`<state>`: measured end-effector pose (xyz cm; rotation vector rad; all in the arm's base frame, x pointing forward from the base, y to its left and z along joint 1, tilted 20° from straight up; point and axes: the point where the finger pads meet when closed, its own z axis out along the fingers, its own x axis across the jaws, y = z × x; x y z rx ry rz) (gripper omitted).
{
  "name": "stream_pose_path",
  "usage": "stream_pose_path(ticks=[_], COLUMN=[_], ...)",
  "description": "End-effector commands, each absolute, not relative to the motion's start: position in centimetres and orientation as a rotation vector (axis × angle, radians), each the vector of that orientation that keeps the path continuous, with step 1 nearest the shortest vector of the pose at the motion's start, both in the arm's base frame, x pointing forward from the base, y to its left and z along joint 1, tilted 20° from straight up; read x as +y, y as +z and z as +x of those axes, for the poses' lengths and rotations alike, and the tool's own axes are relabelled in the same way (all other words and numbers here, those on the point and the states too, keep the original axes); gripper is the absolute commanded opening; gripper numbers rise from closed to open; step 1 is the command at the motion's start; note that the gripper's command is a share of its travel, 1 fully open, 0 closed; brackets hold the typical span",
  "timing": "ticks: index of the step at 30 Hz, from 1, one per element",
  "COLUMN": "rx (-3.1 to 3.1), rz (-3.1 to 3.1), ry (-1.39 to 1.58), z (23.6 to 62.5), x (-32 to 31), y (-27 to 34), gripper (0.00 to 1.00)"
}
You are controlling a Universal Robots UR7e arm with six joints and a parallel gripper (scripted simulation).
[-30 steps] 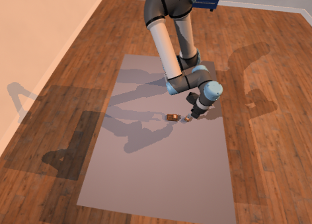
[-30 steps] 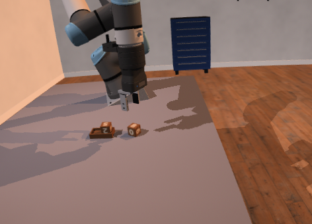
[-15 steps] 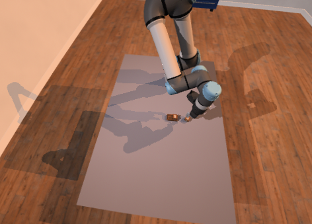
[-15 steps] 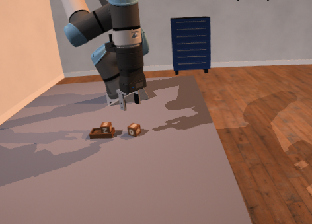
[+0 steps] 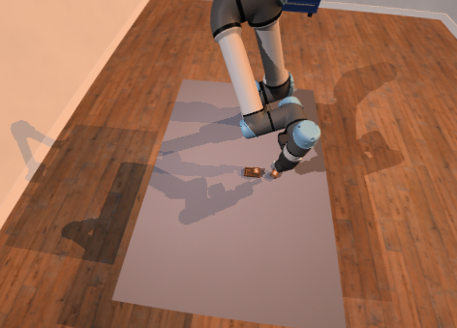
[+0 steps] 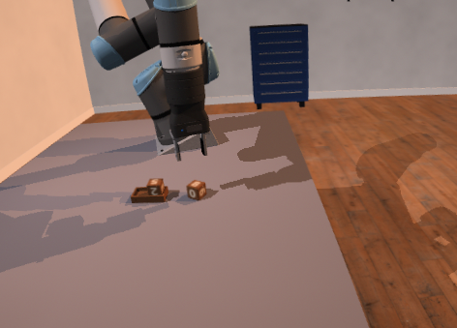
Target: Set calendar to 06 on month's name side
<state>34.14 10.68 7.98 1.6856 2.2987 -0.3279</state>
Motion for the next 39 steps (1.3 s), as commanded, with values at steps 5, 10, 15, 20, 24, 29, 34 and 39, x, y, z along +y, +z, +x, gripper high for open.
stream_pose_path(ticks=[5,10,15,20,24,29,34,39], rx=[2.065,1.876,1.662,1.557,1.454,1.386,1.37,1.37], rz=[1.935,2.102,2.261,2.329,2.391,2.428,2.437,2.437], ry=[-0.275,-0.235,-0.191,-0.169,-0.149,-0.135,-0.132,-0.132], z=[34.2,34.3,34.49,34.61,34.74,34.83,34.85,34.85], x=[10.7,10.71,10.71,10.7,10.69,10.68,10.67,10.67], y=[7.87,7.77,7.67,7.63,7.59,7.57,7.56,7.56], gripper=[1.0,1.0,1.0,1.0,1.0,1.0,1.0,0.9])
